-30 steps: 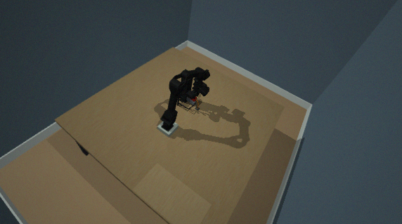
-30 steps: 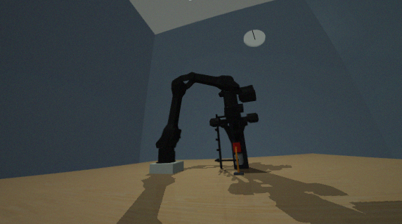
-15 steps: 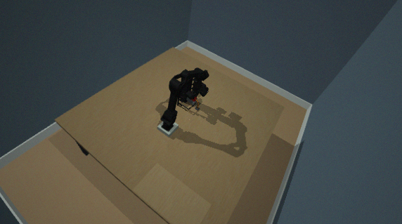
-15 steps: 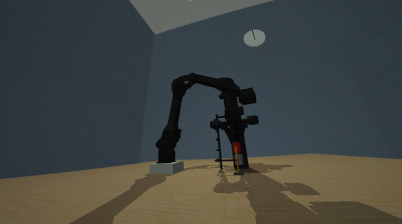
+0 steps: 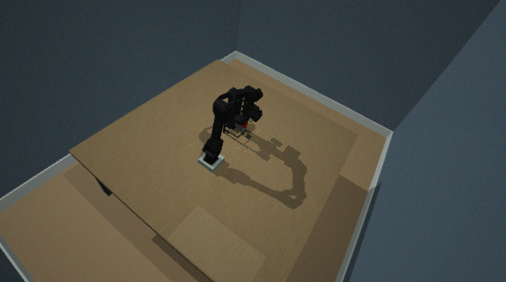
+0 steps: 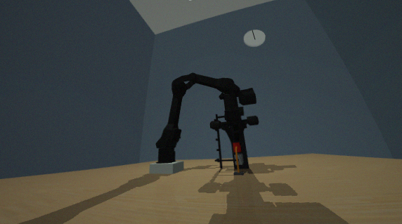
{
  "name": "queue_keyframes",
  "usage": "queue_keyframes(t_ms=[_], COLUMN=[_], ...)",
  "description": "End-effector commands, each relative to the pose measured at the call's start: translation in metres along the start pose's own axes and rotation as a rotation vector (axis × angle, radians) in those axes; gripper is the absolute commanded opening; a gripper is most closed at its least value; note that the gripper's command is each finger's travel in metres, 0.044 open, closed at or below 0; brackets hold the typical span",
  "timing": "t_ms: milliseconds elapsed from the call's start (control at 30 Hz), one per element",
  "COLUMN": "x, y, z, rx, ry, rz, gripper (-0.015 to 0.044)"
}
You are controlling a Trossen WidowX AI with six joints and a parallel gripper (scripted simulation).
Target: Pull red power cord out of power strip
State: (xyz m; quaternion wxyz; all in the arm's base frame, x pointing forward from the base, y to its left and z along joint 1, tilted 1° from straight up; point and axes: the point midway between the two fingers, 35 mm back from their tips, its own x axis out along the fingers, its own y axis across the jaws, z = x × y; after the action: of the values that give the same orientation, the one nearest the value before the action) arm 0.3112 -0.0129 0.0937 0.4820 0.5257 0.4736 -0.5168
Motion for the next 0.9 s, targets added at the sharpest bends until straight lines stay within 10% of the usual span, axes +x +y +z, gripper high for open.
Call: queue_keyframes(t_ms=[0,867], x=[0.0,0.0], y=[0.0,0.001], z=[0.001,0.042], rx=[-0.001,0.003], ry=[0.0,-0.006], rz=[0.001,0.0], gripper=[0.0,0.0])
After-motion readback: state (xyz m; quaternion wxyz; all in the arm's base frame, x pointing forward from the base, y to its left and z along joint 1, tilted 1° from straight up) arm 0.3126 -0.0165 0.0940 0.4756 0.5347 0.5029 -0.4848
